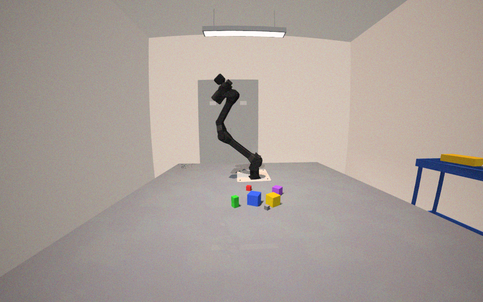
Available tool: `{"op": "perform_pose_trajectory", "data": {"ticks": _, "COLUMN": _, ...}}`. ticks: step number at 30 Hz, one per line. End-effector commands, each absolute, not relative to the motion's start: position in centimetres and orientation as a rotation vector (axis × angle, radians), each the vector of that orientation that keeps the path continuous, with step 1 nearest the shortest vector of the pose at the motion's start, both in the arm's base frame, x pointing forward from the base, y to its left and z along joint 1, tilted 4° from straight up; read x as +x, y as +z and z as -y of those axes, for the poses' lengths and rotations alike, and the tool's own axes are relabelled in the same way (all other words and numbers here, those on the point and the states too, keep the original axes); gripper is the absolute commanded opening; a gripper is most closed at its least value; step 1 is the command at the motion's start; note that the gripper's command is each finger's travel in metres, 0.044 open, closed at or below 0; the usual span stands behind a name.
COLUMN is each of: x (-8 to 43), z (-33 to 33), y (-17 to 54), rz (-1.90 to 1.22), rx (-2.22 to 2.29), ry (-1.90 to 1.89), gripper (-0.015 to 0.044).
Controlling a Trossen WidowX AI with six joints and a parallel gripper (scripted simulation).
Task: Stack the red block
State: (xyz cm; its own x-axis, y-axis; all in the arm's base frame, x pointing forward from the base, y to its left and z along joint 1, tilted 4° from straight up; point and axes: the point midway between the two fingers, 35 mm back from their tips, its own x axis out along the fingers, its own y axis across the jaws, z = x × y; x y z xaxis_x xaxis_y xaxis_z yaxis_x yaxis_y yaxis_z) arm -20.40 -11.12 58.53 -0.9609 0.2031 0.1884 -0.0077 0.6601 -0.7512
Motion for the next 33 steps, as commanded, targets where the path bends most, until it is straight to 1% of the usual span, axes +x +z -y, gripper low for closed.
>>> {"op": "perform_pose_trajectory", "data": {"ticks": 1, "x": -20.4, "z": 10.9, "y": 58.6, "rz": 2.612, "rx": -0.157, "ry": 1.197, "gripper": 0.0426}}
{"op": "perform_pose_trajectory", "data": {"ticks": 2, "x": -20.3, "z": 10.3, "y": 59.0, "rz": 2.580, "rx": -0.157, "ry": 1.223, "gripper": 0.0440}}
{"op": "perform_pose_trajectory", "data": {"ticks": 7, "x": -18.5, "z": 3.9, "y": 61.8, "rz": 2.252, "rx": -0.148, "ry": 1.417, "gripper": 0.0440}}
{"op": "perform_pose_trajectory", "data": {"ticks": 14, "x": -12.7, "z": -5.1, "y": 64.3, "rz": 1.763, "rx": -0.112, "ry": 1.510, "gripper": 0.0440}}
{"op": "perform_pose_trajectory", "data": {"ticks": 19, "x": -6.5, "z": -10.6, "y": 64.4, "rz": 1.426, "rx": -0.084, "ry": 1.471, "gripper": 0.0440}}
{"op": "perform_pose_trajectory", "data": {"ticks": 24, "x": 1.0, "z": -14.8, "y": 62.9, "rz": 1.095, "rx": -0.060, "ry": 1.380, "gripper": 0.0440}}
{"op": "perform_pose_trajectory", "data": {"ticks": 29, "x": 8.8, "z": -17.1, "y": 59.8, "rz": 0.788, "rx": -0.030, "ry": 1.245, "gripper": 0.0440}}
{"op": "perform_pose_trajectory", "data": {"ticks": 33, "x": 14.9, "z": -17.5, "y": 56.3, "rz": 0.551, "rx": -0.002, "ry": 1.110, "gripper": 0.0440}}
